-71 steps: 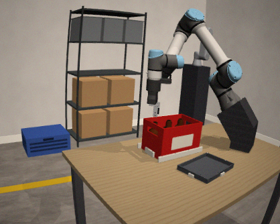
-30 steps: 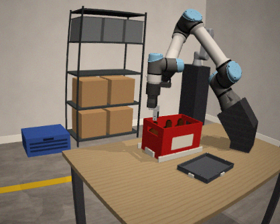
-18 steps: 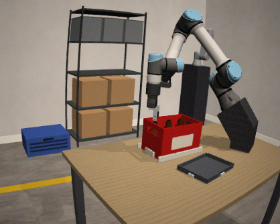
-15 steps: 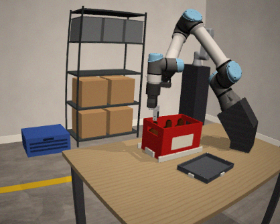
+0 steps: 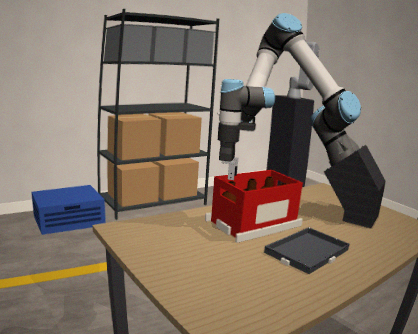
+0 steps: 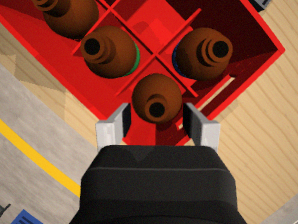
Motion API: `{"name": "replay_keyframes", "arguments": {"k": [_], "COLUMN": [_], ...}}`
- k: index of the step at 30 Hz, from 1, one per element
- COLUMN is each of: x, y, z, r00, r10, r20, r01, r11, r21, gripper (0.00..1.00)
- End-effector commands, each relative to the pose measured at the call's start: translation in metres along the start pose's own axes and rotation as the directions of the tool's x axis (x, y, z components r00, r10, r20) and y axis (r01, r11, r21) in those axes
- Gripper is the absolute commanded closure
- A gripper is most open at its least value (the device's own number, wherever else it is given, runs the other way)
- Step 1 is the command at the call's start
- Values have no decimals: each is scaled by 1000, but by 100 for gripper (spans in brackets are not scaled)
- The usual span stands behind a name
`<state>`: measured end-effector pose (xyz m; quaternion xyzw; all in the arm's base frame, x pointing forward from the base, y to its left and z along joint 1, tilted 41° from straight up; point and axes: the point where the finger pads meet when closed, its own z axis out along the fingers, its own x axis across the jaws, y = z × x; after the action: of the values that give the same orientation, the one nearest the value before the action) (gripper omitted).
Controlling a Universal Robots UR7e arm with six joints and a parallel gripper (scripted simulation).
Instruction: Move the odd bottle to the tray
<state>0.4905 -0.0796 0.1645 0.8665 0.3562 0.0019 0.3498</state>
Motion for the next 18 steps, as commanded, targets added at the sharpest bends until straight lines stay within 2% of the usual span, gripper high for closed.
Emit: {"name": "replay_keyframes", "arguments": {"k": [1, 18], "x": [0, 0], "y": [0, 0], "z": [0, 8], "r00": [1000, 1000], "r10": [0, 0], "r20": [-1, -1], "r01": [0, 0], "r11": [1000, 1000], "r21": [-1, -1], "gripper": [0, 0]}}
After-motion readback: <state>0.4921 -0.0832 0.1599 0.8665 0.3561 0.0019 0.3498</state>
